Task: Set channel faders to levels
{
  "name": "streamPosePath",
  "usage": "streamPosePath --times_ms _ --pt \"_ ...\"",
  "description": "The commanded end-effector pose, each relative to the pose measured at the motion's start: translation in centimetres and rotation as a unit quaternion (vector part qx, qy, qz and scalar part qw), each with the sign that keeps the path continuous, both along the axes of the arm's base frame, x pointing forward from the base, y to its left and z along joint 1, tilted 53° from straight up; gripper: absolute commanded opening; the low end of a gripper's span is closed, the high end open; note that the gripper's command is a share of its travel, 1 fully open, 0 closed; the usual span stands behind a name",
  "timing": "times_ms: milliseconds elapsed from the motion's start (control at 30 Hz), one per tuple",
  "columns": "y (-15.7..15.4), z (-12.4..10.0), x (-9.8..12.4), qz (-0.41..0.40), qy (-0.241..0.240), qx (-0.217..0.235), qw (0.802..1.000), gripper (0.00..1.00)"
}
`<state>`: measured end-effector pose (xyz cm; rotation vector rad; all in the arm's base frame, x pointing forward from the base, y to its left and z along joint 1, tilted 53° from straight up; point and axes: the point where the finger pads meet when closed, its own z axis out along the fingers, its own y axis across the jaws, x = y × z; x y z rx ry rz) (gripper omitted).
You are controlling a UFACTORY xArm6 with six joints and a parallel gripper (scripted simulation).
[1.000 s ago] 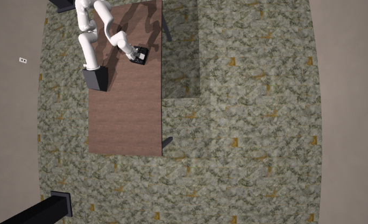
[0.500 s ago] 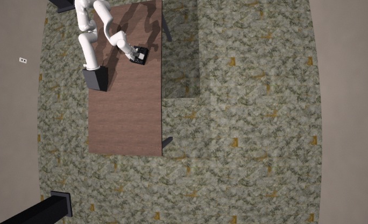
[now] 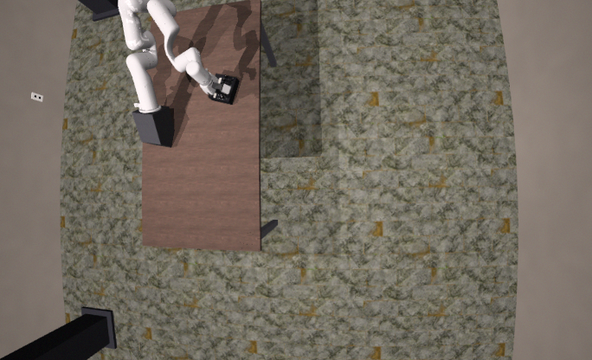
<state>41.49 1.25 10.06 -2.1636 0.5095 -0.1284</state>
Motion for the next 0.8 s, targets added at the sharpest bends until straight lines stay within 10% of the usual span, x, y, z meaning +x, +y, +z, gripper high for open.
streamPosePath --times_ms 0,767 --pt "-1.0 0.8 -0.3 -0.001 -0.001 -0.001 1.000 0.00" --pt "-0.9 2.0 -0.7 -0.001 -0.001 0.000 1.000 0.00"
